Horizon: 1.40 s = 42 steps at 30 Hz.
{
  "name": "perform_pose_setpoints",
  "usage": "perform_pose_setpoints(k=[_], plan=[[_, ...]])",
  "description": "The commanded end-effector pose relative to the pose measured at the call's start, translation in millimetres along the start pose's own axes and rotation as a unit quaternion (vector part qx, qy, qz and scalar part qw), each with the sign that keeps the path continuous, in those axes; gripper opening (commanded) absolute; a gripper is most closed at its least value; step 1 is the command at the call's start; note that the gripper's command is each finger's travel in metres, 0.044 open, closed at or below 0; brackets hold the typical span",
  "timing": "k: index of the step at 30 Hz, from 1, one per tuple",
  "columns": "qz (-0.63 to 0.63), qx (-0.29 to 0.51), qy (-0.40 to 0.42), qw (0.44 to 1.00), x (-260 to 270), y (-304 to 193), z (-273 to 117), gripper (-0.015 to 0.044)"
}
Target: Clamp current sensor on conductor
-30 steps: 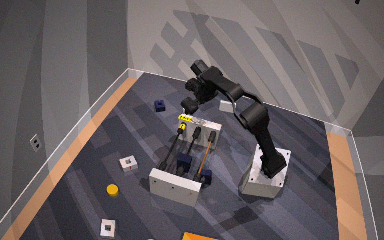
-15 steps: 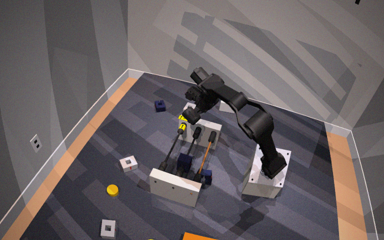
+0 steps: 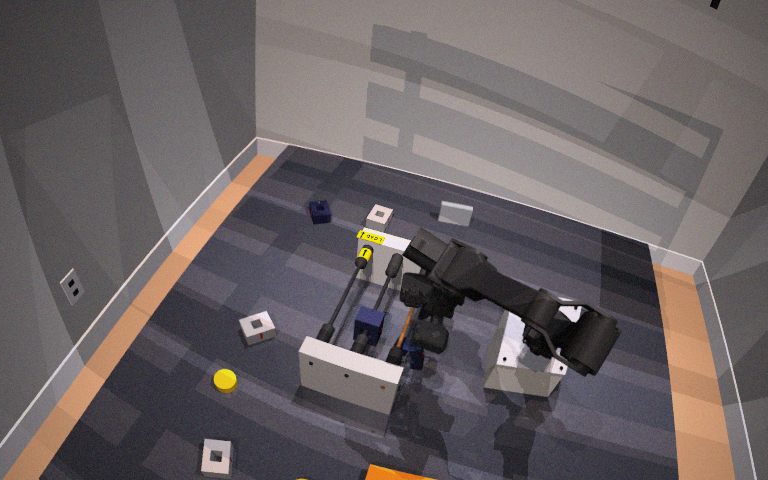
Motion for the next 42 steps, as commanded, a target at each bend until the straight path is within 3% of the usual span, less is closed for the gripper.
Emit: perform_pose_setpoints(k=[1,42], plan=[[-0.015,0.001,0.005,1.000,4,-11,3,0.0290],[-0.015,0.001,0.006,1.000,5,-12,63,0.0290]])
Point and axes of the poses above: the point midway between the two fingers, 35 mm back from their tips, its own z axis out along the fingers, its own x axis across the jaws, y = z × x, the point moved 3 cm from there along -z, back along the fingers, and after that the axes turned 11 degrees about z, right-handed, at the moved point
